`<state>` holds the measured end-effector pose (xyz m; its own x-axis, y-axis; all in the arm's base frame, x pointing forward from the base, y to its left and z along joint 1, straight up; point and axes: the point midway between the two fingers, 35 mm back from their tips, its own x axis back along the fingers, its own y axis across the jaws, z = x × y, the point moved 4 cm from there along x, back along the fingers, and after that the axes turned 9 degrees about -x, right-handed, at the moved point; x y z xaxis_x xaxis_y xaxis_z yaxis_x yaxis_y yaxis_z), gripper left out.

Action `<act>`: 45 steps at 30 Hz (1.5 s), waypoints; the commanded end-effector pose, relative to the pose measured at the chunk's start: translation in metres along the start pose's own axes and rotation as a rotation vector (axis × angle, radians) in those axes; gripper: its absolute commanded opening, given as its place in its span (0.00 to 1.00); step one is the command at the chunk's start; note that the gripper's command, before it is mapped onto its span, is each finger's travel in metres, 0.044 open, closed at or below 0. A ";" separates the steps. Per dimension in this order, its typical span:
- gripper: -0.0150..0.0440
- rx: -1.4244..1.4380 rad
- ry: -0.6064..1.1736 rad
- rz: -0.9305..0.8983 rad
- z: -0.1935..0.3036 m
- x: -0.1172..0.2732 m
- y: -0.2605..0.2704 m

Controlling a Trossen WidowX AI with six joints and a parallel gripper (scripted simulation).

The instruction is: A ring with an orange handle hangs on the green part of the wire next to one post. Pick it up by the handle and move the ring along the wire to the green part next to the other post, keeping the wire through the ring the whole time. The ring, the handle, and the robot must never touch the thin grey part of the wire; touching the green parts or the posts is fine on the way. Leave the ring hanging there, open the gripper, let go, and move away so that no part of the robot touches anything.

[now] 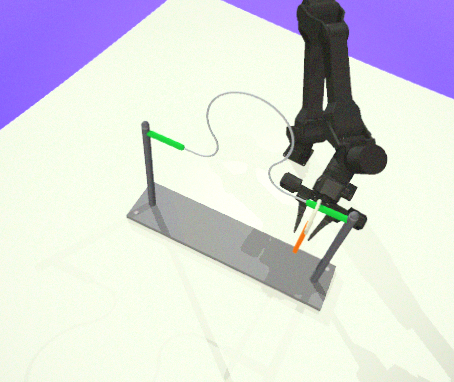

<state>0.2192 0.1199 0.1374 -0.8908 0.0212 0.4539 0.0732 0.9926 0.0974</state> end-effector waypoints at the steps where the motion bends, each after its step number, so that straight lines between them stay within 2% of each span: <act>1: 0.53 -0.010 -0.003 -0.001 -0.001 0.008 0.001; 14: 0.53 -0.012 -0.004 0.001 -0.001 0.047 0.000; 45: 0.53 -0.012 -0.004 0.001 -0.001 0.047 -0.001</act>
<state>0.1774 0.1209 0.1588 -0.8916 0.0200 0.4524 0.0748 0.9918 0.1036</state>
